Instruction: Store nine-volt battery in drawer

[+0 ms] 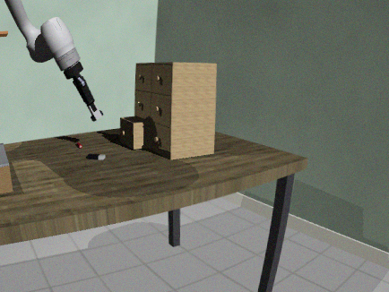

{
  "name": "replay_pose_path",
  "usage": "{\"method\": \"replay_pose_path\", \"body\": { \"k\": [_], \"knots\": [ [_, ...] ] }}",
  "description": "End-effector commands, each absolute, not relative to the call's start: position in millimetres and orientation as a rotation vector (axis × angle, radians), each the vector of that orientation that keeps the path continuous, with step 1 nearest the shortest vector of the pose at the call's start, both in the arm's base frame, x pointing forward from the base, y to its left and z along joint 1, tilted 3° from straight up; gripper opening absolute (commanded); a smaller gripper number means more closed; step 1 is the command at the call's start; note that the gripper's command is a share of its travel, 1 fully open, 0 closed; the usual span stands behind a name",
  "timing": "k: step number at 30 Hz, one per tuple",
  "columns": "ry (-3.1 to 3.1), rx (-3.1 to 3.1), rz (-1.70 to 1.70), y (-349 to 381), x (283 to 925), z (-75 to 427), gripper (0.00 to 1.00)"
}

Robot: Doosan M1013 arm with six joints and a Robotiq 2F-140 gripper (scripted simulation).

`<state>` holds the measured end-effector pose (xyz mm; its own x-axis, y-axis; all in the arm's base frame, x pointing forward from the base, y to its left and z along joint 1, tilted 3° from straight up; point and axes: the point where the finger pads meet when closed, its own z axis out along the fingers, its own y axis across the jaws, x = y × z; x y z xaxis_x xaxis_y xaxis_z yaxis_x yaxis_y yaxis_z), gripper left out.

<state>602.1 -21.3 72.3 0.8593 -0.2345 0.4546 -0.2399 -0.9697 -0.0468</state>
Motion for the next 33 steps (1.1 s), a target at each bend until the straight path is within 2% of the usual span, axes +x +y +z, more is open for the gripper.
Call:
{"method": "replay_pose_path", "body": {
  "k": [1, 33],
  "knots": [
    [-0.390, 2.975, 0.814, -22.4, 601.4, 71.2, 0.14],
    [-0.386, 2.892, 1.008, -23.2, 597.8, 68.9, 0.14]
  ]
}}
